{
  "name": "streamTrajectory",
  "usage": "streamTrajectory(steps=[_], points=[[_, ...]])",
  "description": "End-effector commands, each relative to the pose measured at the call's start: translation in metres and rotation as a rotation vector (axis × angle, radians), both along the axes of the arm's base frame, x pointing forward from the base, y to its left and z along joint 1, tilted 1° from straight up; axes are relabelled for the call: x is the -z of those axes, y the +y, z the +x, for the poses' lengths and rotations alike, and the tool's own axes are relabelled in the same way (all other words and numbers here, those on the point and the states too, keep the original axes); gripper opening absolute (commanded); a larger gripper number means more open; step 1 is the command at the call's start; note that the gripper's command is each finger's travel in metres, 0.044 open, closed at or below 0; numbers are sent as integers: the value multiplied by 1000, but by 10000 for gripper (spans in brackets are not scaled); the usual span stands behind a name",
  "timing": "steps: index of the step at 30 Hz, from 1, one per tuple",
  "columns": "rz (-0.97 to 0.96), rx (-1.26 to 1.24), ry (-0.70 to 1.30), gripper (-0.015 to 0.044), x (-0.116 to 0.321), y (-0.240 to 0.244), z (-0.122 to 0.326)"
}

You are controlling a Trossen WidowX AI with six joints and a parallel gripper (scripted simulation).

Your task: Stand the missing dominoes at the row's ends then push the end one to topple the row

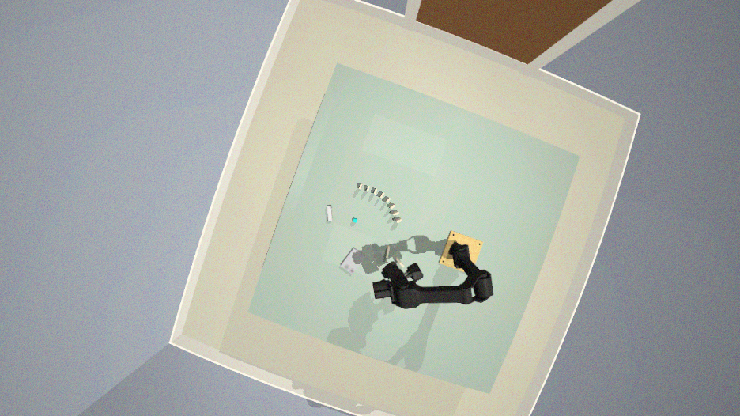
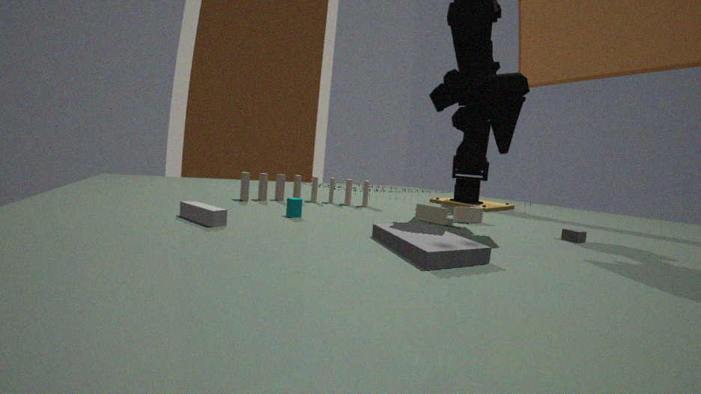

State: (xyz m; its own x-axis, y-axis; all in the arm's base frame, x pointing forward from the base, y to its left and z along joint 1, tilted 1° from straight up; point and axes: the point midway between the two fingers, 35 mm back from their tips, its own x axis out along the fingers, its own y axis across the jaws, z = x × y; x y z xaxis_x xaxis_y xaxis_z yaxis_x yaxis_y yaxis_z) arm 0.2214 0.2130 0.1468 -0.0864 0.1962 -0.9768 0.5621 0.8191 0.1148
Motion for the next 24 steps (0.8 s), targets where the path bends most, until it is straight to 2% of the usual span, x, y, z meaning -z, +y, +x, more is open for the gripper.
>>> streamTrajectory(steps=[1,4,15,24], points=[[-144,509,-39,440,18,-47,57],[-182,650,-53,440,23,-62,69],[-182,650,-54,440,24,-64,72],[-182,650,-54,440,87,-63,74]])
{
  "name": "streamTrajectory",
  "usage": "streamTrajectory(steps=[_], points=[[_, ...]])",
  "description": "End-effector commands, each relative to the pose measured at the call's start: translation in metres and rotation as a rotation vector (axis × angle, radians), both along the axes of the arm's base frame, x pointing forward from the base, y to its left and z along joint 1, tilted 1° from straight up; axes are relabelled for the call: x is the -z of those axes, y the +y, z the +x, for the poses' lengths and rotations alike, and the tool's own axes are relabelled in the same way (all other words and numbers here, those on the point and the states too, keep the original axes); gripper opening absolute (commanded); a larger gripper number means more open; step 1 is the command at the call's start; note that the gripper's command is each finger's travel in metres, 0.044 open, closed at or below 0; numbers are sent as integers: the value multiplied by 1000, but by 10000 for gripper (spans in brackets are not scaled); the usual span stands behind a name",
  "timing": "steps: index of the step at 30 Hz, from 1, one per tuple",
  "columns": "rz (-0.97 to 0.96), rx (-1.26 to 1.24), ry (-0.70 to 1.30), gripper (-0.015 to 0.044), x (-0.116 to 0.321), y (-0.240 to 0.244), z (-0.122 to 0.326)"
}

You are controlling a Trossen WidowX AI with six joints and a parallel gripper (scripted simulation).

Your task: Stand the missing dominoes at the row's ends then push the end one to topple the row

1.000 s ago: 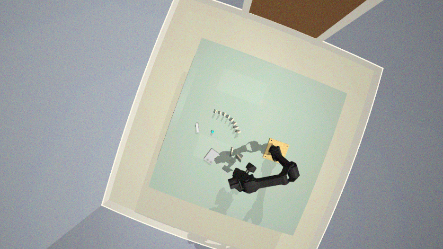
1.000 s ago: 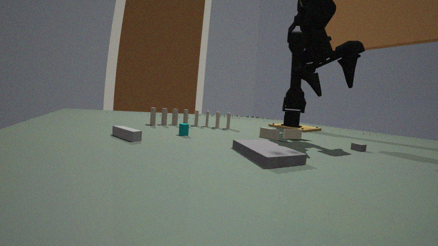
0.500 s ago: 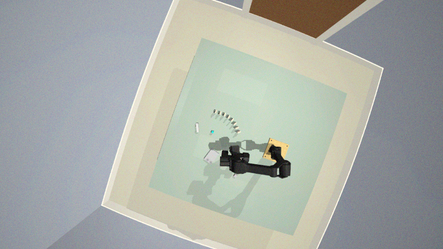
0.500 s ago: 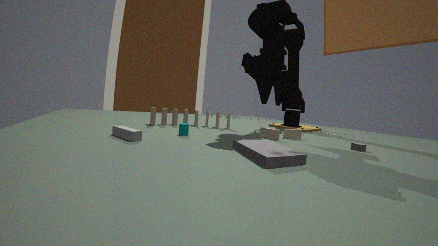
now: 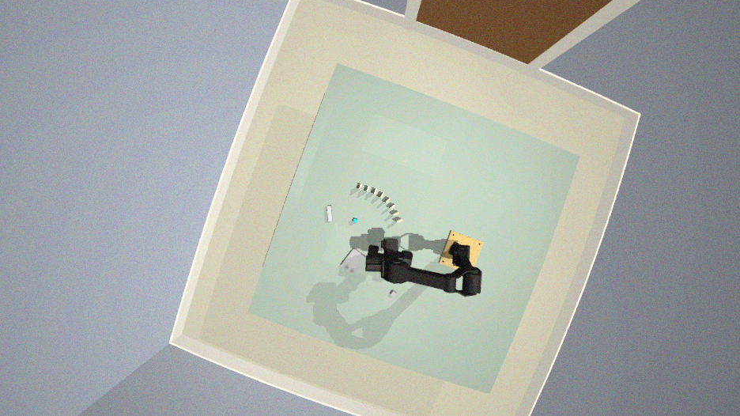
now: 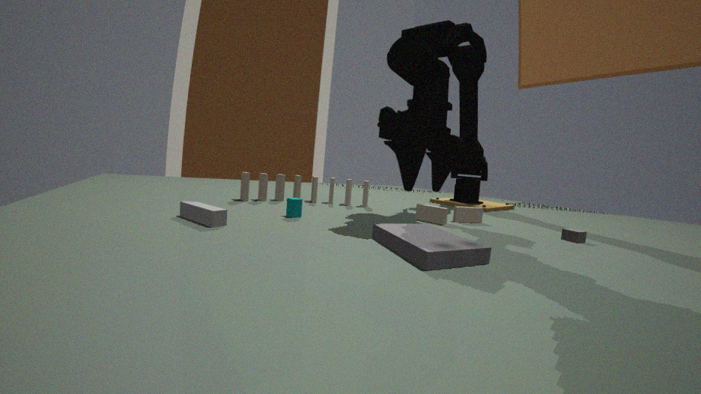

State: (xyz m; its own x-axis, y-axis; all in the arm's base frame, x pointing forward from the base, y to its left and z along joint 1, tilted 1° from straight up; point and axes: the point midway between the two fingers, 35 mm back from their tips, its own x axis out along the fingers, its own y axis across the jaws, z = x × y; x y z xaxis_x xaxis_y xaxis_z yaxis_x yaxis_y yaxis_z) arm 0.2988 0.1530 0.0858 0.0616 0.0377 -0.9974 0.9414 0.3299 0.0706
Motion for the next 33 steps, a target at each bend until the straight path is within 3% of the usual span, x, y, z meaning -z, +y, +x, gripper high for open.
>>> streamTrajectory(steps=[1,21,33], points=[[-13,6,19,440,27,-3,-2],[-14,6,19,440,42,-4,-1],[-14,6,19,125,42,-4,-1]])
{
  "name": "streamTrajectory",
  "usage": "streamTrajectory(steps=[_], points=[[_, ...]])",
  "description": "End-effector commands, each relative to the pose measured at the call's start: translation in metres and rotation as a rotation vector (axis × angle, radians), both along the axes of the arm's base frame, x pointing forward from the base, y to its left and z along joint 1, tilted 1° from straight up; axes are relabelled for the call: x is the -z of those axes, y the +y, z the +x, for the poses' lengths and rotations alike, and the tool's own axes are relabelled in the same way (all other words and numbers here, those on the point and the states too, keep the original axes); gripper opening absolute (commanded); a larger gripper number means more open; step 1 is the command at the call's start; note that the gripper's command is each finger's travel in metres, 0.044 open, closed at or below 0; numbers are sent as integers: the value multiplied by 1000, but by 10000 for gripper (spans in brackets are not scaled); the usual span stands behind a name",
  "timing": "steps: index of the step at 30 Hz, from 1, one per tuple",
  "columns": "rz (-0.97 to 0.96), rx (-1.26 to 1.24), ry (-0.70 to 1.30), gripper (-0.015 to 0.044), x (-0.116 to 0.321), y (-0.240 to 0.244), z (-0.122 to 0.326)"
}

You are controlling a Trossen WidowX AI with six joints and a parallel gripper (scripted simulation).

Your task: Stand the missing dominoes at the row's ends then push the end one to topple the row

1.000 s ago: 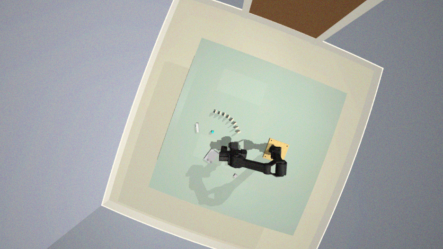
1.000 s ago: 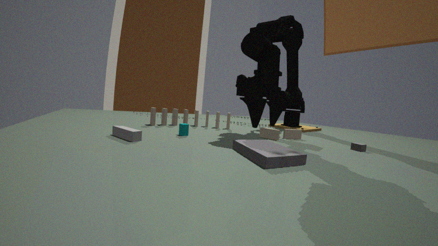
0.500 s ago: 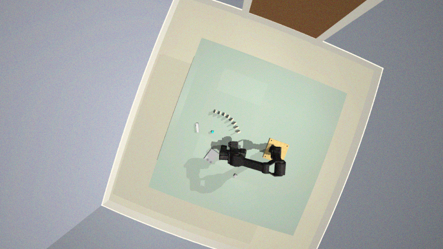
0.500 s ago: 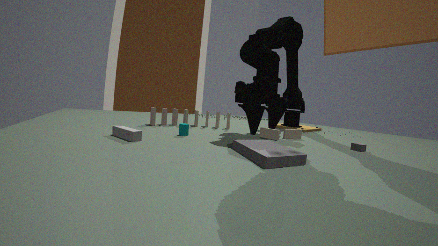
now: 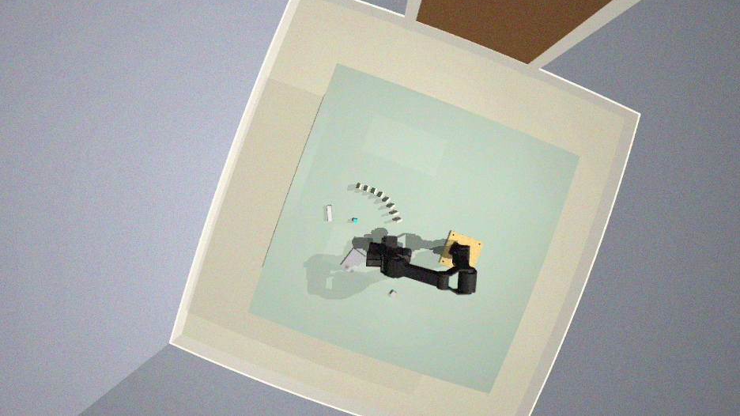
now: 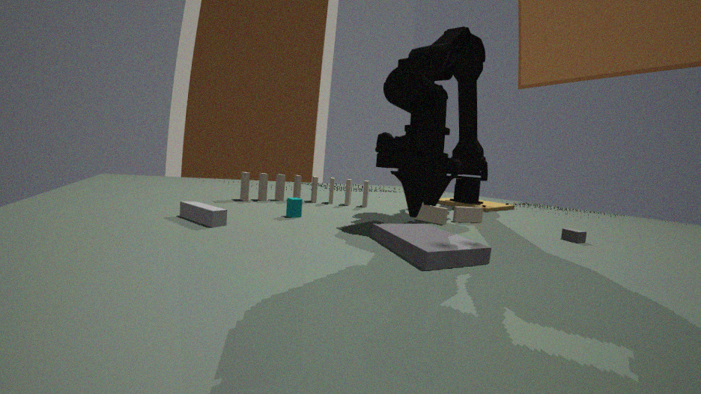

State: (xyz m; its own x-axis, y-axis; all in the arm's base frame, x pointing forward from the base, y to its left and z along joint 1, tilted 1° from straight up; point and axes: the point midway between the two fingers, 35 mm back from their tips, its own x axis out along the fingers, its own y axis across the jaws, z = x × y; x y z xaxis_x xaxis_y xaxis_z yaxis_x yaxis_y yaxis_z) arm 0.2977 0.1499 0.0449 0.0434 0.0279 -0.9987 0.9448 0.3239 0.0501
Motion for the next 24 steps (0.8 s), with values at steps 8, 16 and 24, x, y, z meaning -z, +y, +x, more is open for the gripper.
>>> streamTrajectory(steps=[8,16,24], points=[[-4,-1,0,21,1,-1,0],[-4,-1,0,21,-30,-1,1],[-4,-1,-1,21,-122,-3,3]])
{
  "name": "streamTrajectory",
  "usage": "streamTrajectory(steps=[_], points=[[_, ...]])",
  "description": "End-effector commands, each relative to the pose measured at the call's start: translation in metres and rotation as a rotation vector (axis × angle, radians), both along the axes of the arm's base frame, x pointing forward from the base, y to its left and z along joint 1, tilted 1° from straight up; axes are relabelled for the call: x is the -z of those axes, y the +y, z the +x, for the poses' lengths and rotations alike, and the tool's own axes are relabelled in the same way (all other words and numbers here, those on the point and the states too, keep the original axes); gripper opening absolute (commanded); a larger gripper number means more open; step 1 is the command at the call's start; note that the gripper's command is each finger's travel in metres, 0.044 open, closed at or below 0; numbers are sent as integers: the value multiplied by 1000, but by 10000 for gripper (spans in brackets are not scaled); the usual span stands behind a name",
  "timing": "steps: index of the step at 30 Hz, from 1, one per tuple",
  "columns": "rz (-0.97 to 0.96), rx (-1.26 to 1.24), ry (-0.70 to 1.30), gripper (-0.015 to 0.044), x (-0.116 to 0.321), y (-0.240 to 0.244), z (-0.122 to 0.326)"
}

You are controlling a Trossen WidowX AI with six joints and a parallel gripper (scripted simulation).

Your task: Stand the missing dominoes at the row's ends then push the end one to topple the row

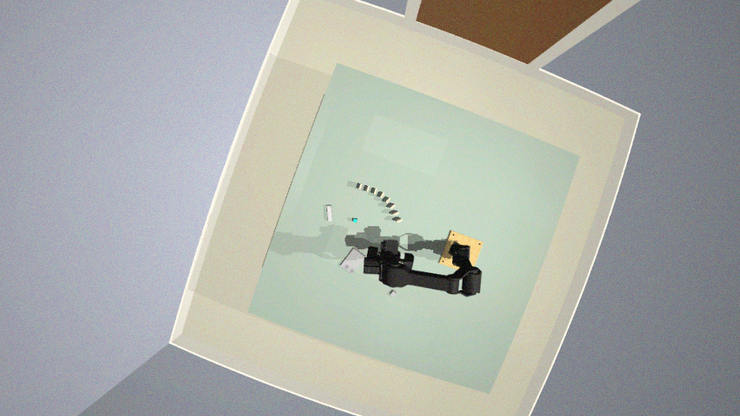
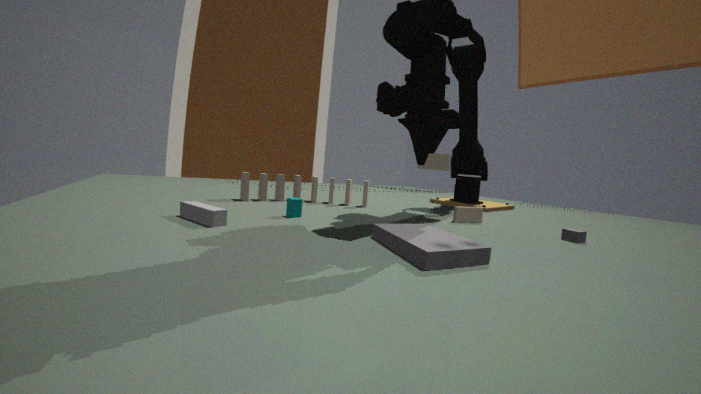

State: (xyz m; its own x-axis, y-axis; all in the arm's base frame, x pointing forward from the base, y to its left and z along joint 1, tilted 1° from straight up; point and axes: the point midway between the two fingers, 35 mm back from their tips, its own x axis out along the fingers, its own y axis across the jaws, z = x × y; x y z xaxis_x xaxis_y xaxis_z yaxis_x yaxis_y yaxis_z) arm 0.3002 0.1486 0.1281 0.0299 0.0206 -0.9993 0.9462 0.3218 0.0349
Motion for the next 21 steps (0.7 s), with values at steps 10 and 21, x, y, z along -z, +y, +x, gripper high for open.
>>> streamTrajectory(steps=[10,21], points=[[1,-65,-16,21,-71,-2,2],[-38,-1095,-39,21,-73,0,16]])
